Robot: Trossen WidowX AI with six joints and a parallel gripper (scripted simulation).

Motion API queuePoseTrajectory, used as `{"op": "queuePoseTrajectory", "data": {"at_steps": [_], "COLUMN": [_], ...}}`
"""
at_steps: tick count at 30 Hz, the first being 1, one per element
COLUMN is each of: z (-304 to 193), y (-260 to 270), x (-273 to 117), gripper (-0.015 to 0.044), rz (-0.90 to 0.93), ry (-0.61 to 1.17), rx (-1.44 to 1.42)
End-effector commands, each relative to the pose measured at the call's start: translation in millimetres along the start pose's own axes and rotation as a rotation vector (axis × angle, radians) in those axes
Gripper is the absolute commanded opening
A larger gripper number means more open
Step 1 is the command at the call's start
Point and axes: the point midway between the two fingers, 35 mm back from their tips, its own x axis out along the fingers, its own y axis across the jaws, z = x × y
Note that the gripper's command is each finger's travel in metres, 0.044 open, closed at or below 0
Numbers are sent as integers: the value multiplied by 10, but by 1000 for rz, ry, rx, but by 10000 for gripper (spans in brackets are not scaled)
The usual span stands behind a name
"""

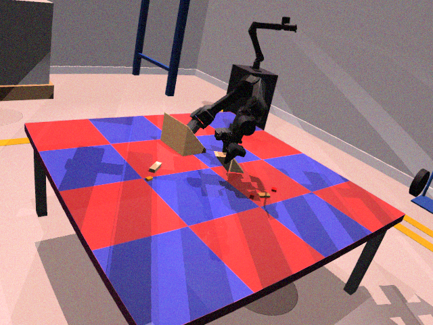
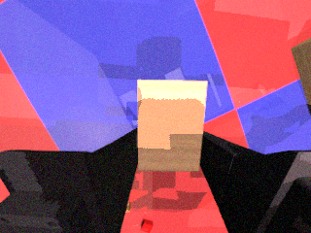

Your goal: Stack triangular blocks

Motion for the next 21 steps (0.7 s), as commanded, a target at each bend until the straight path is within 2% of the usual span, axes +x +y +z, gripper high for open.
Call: {"op": "queuePoseTrajectory", "data": {"at_steps": [1, 8, 21], "z": [11, -15, -515], "y": [-1, -11, -267], "x": [-23, -38, -314], "gripper": [0, 0, 0], "rz": [15, 16, 25], "ry": [19, 19, 23], "rx": [98, 99, 125]}}
